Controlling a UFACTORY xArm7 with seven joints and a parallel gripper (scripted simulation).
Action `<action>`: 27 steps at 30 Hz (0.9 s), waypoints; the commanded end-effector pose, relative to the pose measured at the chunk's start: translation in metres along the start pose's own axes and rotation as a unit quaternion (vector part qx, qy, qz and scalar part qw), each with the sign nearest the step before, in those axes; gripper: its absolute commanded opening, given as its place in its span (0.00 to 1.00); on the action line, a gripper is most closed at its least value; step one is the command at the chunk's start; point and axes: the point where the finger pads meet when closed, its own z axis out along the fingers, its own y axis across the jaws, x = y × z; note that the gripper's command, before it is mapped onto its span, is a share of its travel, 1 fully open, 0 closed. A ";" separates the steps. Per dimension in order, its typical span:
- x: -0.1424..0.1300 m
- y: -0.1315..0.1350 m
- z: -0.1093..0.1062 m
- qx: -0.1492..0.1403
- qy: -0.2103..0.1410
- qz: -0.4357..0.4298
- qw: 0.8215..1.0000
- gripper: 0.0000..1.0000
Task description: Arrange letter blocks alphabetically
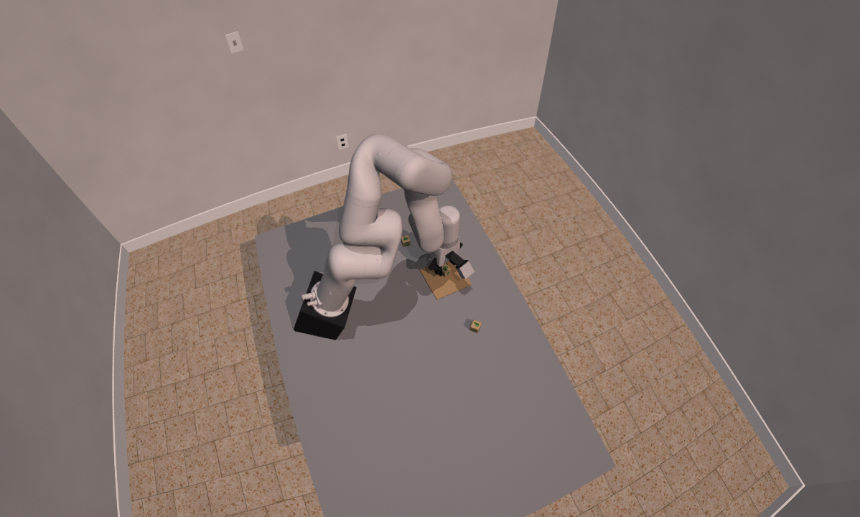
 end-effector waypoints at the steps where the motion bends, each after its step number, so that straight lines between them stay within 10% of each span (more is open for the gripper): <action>1: 0.000 -0.001 0.008 0.002 -0.001 0.000 1.000 0.69; 27: 0.000 -0.001 0.026 0.002 -0.001 0.000 1.000 0.69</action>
